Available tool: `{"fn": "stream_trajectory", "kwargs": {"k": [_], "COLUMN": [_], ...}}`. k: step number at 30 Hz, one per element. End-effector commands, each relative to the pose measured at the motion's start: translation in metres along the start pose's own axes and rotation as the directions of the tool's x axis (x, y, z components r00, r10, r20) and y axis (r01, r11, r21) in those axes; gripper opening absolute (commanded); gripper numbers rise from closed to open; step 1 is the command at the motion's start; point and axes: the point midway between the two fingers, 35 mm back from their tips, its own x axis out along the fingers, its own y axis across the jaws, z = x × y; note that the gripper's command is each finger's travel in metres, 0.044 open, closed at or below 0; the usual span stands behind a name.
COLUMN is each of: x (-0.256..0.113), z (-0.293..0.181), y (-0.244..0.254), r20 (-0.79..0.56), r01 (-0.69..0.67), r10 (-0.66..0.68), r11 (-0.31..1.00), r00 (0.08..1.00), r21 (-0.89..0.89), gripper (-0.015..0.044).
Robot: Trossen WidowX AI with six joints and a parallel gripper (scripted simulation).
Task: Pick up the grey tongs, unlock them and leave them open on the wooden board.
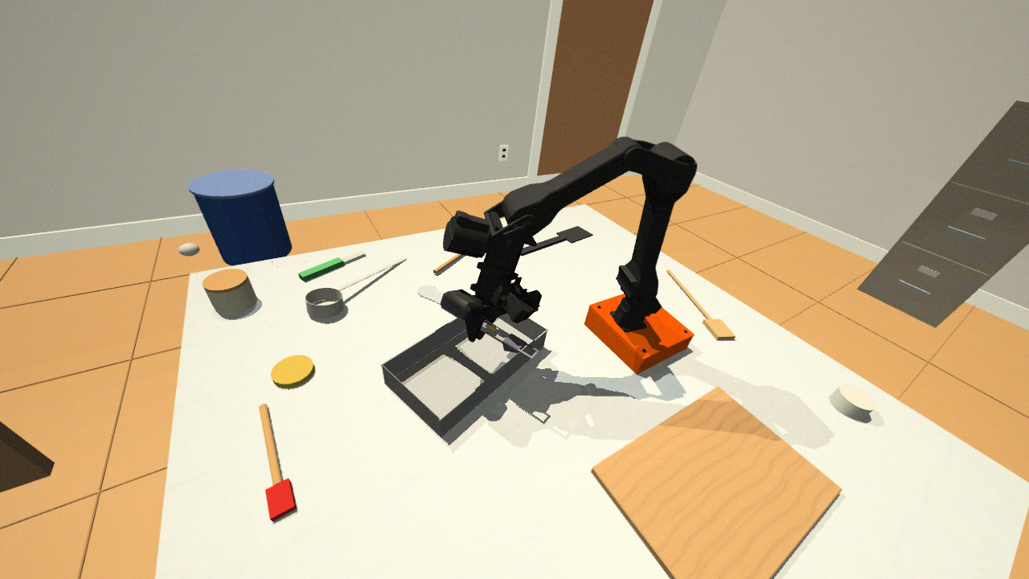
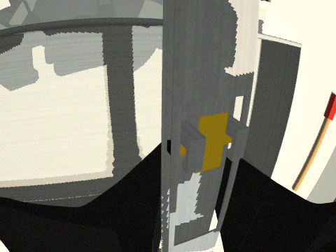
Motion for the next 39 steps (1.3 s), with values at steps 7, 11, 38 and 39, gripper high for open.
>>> {"fn": "stream_trajectory", "kwargs": {"k": [7,11,38,39], "x": [0.001,0.001,0.003,0.003], "z": [-0.002,-0.002,0.026,0.031], "y": [-0.002,-0.001,-0.013,-0.015], "r20": [-0.003,-0.005,-0.010,-0.010], "r01": [-0.161,-0.225,-0.368,-0.366], "r10": [0.161,0.225,0.371,0.370], "r11": [0.987,0.974,0.924,0.922], "r00": [0.987,0.974,0.929,0.929], "r21": [0.004,0.002,0.105,0.125], "gripper": [-0.0150,-0.0150,-0.0150,-0.0150]}}
